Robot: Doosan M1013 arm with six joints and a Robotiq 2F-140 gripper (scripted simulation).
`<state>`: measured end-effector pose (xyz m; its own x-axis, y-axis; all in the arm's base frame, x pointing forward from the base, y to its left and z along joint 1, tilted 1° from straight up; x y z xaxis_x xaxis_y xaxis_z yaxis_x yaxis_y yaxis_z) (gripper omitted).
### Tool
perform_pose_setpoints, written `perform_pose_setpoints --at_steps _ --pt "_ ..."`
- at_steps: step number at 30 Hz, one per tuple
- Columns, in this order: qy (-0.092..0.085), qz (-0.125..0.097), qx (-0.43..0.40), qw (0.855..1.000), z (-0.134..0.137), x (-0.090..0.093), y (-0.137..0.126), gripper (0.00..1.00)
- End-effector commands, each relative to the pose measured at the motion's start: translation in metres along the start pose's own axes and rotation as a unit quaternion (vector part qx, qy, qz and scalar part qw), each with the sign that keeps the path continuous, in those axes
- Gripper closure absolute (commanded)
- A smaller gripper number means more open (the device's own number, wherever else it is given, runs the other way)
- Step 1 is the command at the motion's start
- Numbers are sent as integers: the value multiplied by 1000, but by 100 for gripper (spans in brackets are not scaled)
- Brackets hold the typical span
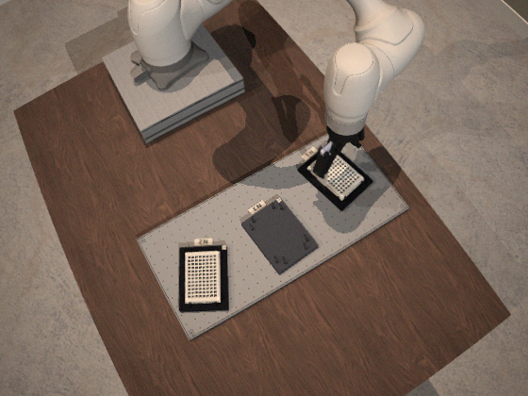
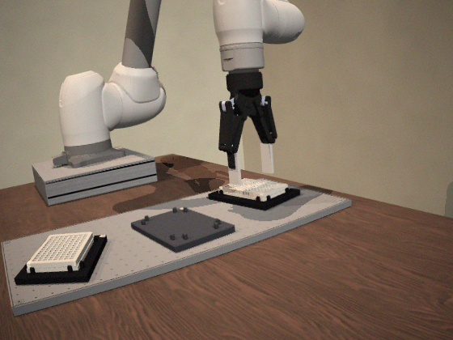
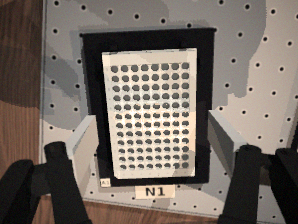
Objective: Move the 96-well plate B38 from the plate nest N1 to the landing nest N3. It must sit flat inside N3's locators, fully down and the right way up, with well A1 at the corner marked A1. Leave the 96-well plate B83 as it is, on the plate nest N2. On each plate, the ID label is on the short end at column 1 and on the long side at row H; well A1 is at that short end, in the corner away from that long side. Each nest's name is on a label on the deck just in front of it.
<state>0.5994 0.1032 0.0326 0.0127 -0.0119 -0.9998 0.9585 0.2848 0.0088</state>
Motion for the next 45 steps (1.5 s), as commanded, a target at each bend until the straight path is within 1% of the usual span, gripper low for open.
perform_pose_setpoints --at_steps 1,15,16,45 --pt "0 -1 1 1000 -2 3 -1 34" --pt "0 -1 1 1000 -2 3 -1 34" --pt "0 -1 1 1000 -2 3 -1 41" --pt "0 -1 1 1000 -2 3 -1 41"
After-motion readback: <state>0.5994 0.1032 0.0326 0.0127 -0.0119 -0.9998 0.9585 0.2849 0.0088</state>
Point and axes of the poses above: the point where the finger pads meet when closed, its own x axis out along the fingers, its own z axis across the jaws, y = z × x, the point moved 2 cm from there along -x, back along the fingers, and after that the axes turned 15 degrees about -x, right-handed, at the moved point
